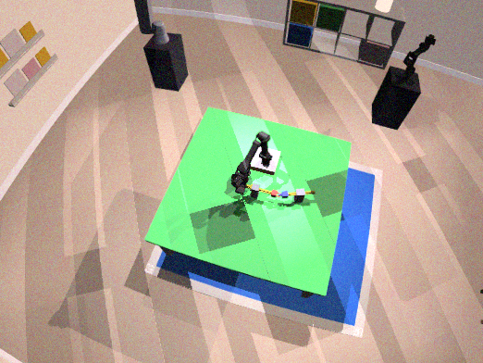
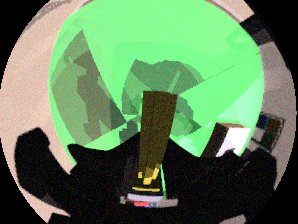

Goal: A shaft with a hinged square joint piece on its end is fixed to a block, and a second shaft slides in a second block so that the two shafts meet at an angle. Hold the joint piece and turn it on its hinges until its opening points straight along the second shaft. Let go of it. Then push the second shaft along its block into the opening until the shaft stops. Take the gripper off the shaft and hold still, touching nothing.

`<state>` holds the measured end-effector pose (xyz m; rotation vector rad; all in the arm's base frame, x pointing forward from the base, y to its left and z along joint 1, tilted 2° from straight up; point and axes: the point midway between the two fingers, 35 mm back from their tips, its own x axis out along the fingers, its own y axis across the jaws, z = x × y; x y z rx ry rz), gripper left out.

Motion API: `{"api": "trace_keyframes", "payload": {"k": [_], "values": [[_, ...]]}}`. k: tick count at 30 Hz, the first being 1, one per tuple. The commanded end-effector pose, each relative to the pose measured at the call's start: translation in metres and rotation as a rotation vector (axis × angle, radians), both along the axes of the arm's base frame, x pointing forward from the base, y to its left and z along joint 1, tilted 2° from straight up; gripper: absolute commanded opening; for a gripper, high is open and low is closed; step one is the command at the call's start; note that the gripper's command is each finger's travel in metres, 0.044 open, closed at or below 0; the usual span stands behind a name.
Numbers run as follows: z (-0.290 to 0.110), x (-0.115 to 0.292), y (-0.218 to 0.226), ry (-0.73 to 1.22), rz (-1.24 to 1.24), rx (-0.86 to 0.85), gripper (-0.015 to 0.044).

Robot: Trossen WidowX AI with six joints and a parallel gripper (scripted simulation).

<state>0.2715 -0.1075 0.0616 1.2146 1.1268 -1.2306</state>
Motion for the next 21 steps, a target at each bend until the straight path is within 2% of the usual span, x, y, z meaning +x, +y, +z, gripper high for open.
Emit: {"api": "trace_keyframes", "payload": {"k": [1, 8, 11, 16, 21], "values": [[-0.0014, 0.0006, 0.0032, -0.005, 0.001, 0.019, 0.0000], [-0.0014, 0.0006, 0.0032, -0.005, 0.001, 0.019, 0.0000], [0.0000, 0.0000, 0.0000, 0.000, 0.000, 0.000, 0.0079], [0.0000, 0.0000, 0.0000, 0.000, 0.000, 0.000, 0.0067], [0.0000, 0.0000, 0.0000, 0.000, 0.000, 0.000, 0.0198]]}}
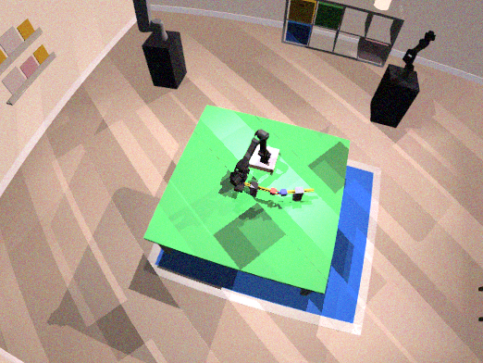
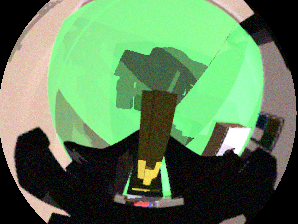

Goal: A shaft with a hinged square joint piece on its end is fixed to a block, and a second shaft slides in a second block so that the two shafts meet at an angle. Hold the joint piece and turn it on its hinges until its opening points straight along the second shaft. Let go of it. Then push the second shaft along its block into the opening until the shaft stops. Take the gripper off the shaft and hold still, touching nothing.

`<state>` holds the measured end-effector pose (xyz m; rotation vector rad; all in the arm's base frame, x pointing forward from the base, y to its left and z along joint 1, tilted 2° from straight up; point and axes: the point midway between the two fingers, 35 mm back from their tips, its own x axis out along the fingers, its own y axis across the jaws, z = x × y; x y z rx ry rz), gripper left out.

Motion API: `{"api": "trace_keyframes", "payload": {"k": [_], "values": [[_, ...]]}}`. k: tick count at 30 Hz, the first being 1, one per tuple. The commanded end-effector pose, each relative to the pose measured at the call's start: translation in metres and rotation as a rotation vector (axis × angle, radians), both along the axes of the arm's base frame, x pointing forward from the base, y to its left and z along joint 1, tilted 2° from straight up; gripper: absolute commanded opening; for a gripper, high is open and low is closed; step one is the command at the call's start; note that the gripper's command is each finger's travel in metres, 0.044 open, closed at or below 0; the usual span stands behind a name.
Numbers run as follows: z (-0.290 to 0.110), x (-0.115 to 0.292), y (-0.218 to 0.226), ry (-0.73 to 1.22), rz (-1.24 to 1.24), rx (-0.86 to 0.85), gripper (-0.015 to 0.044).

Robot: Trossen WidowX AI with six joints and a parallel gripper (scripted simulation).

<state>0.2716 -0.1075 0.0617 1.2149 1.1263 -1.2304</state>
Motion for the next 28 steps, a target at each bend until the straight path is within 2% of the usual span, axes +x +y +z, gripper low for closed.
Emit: {"api": "trace_keyframes", "payload": {"k": [1, 9, 19, 23, 28], "values": [[0.000, 0.000, 0.000, 0.000, 0.000, 0.000, 0.0224], [0.000, 0.000, 0.000, 0.000, 0.000, 0.000, 0.0434], [0.000, 0.000, 0.000, 0.000, 0.000, 0.000, 0.0440], [0.026, -0.001, -0.001, -0.004, 0.001, 0.017, 0.0440], [0.039, -0.001, 0.000, -0.005, 0.000, 0.016, 0.0440]]}}
